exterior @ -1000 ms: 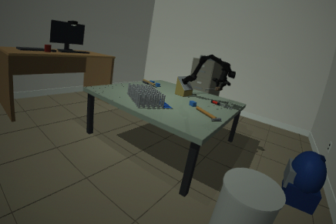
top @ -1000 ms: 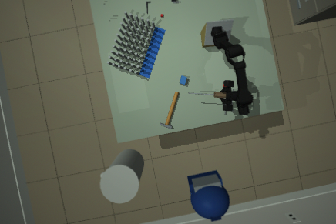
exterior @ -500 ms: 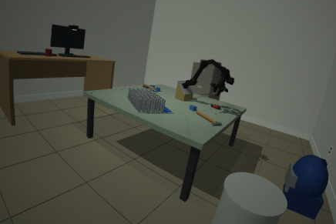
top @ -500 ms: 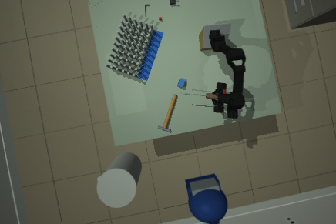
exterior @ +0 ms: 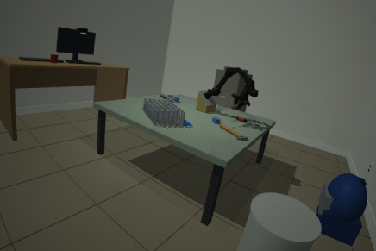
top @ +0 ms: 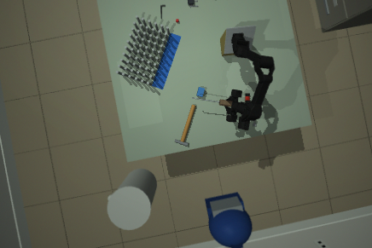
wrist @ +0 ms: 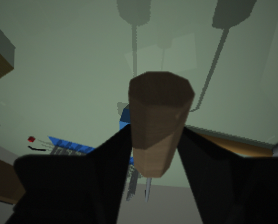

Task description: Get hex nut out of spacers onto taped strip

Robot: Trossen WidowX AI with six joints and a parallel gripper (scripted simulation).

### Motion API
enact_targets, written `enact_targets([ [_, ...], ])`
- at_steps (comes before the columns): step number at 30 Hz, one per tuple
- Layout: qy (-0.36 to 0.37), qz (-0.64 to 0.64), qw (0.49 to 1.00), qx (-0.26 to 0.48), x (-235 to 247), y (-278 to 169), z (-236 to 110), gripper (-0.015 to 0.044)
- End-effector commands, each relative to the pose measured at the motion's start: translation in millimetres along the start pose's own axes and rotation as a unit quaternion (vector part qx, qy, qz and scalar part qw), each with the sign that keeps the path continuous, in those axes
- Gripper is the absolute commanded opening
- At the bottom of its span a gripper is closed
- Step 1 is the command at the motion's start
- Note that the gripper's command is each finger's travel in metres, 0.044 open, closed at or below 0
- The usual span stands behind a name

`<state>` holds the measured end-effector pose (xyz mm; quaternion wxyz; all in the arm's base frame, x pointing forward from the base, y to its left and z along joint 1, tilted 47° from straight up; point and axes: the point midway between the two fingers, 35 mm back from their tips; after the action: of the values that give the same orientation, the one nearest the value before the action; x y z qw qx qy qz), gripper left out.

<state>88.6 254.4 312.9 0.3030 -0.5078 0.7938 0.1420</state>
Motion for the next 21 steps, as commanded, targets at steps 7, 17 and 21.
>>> enact_targets([
  [7,0.034,0.005,0.999,0.001,7,-28,27,0.0000],
  [17,0.054,0.014,0.998,-0.006,16,-59,47,0.0000],
  [21,0.059,0.019,0.998,-0.010,21,-72,54,0.0000],
])
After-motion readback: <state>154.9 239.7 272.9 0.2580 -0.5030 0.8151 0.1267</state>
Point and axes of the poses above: the point midway between the two fingers, 35 mm back from their tips, its own z axis out along the fingers, its own x axis across the jaws, y = z × x, and after that the axes turned 5 degrees about z, right-handed
